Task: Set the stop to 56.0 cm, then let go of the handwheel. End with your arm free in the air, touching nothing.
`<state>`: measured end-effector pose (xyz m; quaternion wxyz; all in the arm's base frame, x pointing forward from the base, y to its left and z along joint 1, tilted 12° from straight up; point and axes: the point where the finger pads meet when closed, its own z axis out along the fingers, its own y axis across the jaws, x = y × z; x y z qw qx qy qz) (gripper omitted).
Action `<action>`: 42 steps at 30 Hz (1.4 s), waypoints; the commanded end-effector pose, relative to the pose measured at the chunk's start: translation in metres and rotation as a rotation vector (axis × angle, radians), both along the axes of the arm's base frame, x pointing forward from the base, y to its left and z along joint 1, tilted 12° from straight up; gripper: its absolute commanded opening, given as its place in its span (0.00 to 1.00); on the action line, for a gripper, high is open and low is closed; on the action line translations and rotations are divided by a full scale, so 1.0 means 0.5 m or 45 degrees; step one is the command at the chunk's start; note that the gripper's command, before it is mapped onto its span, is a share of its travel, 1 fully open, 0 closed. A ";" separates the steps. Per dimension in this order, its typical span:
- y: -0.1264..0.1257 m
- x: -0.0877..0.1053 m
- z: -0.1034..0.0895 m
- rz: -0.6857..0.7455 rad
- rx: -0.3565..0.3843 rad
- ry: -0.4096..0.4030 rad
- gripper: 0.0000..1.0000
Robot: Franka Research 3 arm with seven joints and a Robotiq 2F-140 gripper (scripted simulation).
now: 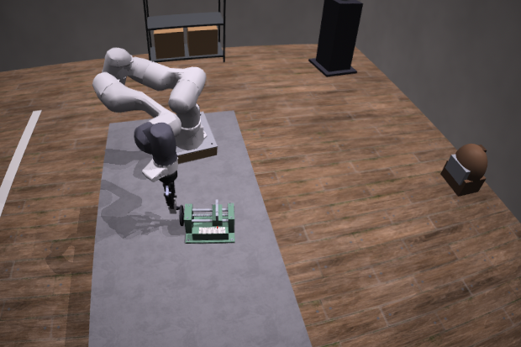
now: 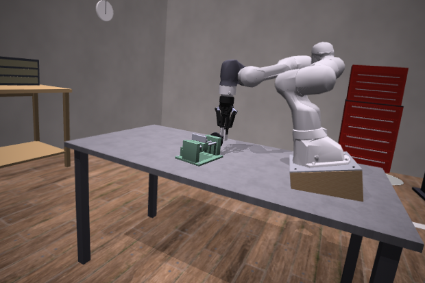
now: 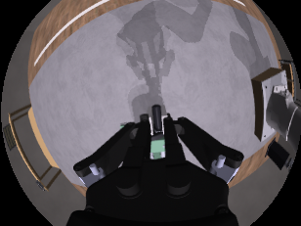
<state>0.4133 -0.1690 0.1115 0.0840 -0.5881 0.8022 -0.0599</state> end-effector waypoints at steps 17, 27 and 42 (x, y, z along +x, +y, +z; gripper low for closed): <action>-0.019 0.057 0.034 0.005 0.002 -0.008 0.04; -0.028 0.094 0.016 0.005 0.002 -0.008 0.04; -0.030 0.110 -0.034 0.005 0.002 -0.008 0.04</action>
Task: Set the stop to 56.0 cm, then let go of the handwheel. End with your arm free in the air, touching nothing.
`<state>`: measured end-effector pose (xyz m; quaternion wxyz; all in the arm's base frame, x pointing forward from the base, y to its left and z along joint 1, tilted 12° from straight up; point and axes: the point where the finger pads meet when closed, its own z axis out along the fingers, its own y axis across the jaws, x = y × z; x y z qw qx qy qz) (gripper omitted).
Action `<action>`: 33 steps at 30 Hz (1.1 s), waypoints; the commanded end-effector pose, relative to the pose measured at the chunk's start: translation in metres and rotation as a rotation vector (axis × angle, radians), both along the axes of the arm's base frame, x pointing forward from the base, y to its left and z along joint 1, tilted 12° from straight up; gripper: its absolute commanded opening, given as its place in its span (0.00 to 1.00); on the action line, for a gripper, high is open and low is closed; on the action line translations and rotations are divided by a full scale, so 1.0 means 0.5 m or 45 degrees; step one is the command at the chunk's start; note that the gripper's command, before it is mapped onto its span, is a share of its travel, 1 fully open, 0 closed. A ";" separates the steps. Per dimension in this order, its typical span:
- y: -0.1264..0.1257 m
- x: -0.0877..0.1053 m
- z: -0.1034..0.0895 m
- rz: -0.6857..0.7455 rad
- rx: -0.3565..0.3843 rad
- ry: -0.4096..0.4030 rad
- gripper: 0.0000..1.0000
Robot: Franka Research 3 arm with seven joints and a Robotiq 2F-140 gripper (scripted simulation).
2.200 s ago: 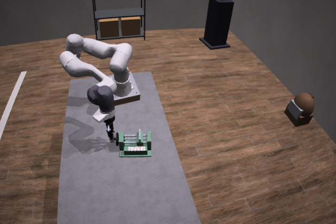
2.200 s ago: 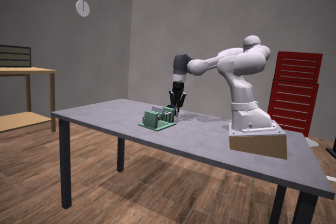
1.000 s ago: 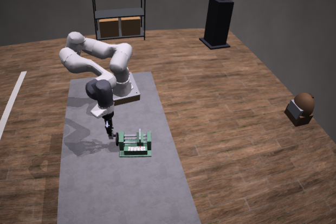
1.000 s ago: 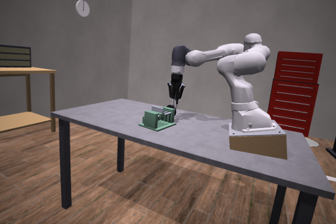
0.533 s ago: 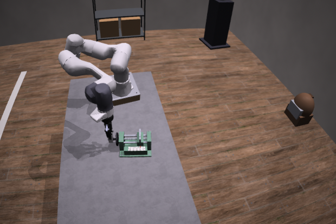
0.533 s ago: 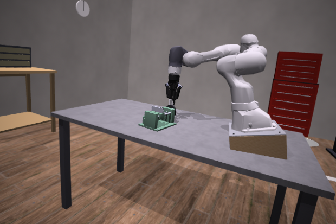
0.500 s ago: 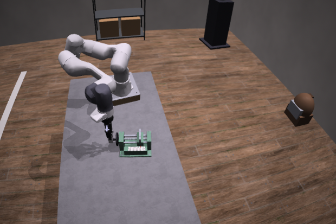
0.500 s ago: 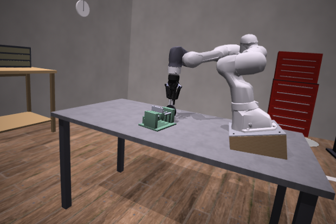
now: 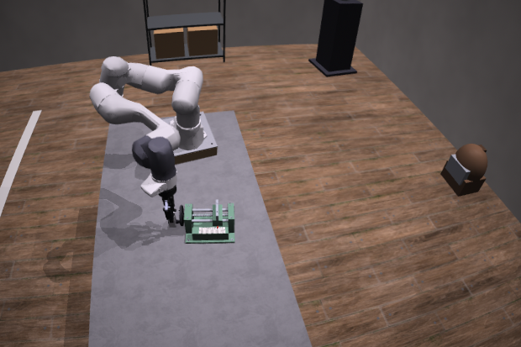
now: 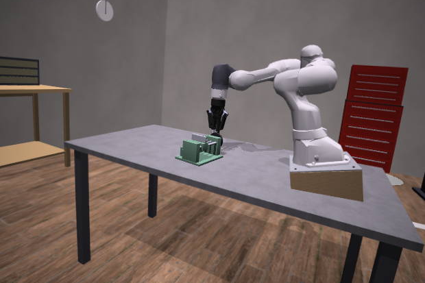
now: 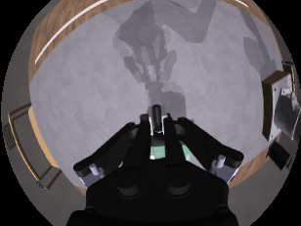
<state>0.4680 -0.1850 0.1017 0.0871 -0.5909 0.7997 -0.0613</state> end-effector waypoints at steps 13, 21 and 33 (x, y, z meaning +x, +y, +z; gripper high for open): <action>0.012 -0.022 -0.054 -0.005 0.001 0.001 0.04; 0.019 -0.042 -0.064 -0.005 0.001 0.001 0.04; 0.026 -0.065 -0.065 -0.005 0.001 0.001 0.04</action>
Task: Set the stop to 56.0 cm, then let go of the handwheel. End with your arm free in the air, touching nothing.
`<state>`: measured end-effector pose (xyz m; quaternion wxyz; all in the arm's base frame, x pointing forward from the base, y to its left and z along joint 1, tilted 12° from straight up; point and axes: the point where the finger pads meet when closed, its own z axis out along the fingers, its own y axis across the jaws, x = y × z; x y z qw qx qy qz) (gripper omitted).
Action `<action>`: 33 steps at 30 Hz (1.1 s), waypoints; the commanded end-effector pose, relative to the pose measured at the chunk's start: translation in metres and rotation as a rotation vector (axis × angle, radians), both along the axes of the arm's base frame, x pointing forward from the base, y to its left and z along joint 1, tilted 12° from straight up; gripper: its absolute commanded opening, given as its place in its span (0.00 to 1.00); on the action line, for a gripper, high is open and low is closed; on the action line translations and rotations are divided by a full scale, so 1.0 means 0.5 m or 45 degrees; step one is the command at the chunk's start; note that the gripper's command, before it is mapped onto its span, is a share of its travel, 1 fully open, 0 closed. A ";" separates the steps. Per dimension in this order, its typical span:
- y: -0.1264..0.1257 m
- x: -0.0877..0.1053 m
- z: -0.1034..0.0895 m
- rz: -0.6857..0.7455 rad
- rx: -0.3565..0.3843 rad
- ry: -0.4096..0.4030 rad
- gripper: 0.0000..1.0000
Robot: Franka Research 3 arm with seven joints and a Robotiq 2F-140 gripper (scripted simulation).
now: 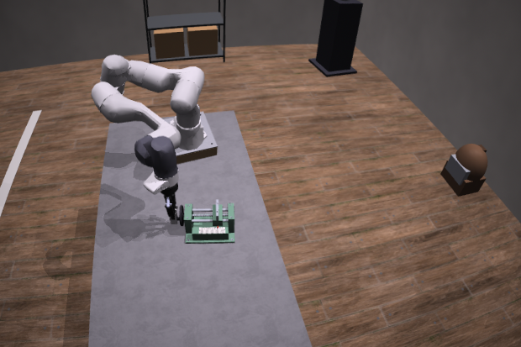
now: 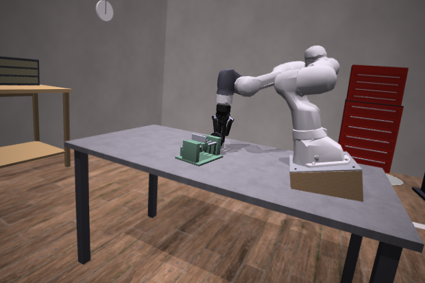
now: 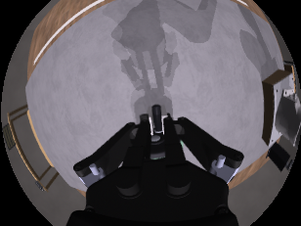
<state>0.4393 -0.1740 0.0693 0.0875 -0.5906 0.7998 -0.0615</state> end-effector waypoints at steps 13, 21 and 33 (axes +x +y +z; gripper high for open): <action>0.010 -0.029 0.009 -0.004 0.001 0.002 0.04; 0.013 -0.041 0.019 -0.004 0.001 0.002 0.04; 0.014 -0.049 0.032 -0.004 0.001 0.002 0.04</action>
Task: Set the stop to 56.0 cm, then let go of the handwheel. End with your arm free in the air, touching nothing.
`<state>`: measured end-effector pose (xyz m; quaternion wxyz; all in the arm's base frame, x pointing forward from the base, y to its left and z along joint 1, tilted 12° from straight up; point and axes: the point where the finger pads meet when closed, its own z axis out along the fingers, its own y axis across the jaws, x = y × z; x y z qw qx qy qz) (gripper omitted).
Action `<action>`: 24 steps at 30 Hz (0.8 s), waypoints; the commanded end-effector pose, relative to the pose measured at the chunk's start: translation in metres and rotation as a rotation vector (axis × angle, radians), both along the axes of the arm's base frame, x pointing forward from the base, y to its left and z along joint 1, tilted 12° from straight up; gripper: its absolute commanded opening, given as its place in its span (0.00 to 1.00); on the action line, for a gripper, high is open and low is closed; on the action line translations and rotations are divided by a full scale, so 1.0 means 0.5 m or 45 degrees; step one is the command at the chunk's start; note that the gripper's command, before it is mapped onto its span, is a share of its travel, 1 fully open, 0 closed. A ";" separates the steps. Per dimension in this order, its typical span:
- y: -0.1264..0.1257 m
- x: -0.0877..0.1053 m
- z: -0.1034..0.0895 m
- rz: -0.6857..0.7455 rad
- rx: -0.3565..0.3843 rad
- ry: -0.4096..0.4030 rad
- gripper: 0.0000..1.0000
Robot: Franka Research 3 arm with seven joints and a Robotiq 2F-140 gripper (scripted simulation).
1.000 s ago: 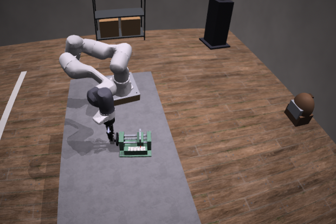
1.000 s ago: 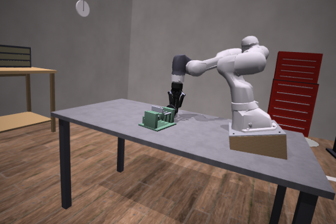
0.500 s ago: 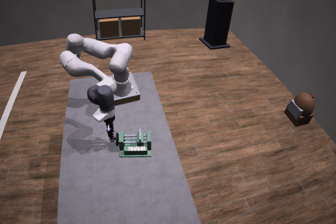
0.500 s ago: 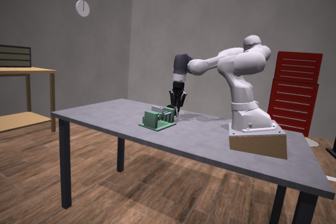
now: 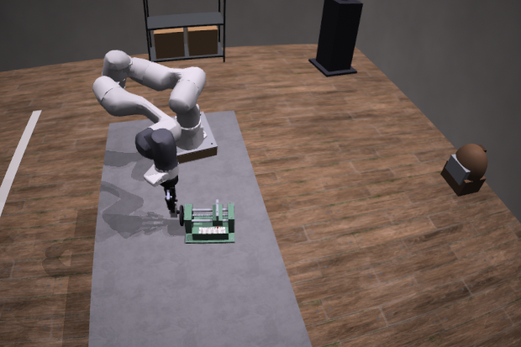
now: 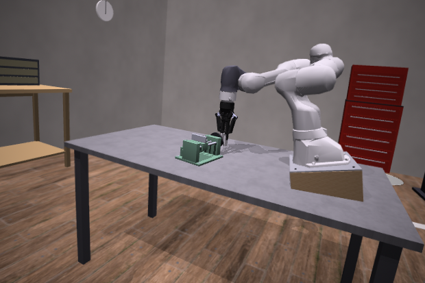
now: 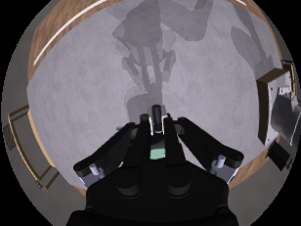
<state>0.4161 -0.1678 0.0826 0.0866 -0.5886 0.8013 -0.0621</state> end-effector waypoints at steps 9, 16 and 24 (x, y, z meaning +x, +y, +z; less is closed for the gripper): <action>0.002 -0.007 0.015 0.003 0.003 0.001 0.04; 0.002 -0.008 0.019 0.003 0.003 0.001 0.04; 0.002 -0.009 0.024 0.003 0.003 0.001 0.04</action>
